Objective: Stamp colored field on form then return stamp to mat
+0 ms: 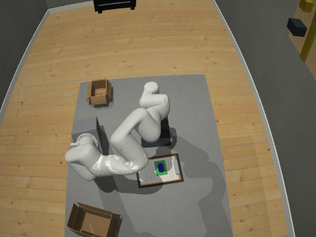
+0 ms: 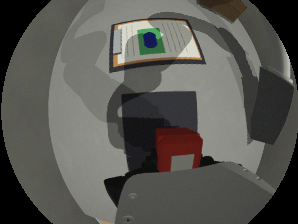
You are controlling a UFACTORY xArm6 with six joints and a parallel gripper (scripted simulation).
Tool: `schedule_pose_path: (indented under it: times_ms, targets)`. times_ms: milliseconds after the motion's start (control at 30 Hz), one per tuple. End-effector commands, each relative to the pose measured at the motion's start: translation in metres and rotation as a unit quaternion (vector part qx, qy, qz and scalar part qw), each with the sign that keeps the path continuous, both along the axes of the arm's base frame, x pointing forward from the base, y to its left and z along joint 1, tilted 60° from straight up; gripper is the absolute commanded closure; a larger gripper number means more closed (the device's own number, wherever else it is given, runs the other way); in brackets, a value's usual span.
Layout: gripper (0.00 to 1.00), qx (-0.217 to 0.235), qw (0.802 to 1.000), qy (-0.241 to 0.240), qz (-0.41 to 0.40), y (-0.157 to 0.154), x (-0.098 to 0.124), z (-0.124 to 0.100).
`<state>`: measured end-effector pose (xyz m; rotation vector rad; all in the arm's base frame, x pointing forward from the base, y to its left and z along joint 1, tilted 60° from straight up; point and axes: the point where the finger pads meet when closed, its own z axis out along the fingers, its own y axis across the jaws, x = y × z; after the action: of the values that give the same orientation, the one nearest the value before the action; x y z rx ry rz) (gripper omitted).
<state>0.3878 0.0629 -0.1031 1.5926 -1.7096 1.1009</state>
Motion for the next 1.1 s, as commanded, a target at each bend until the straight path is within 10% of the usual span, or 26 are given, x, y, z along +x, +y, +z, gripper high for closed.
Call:
schedule_pose_path:
  times_ms: [0,1067]
  targets:
    - [0.71,-0.003,1.0,-0.001,-0.002,0.011,0.01,-0.018]
    - [0.71,-0.003,1.0,-0.001,-0.002,0.004,0.006,-0.005]
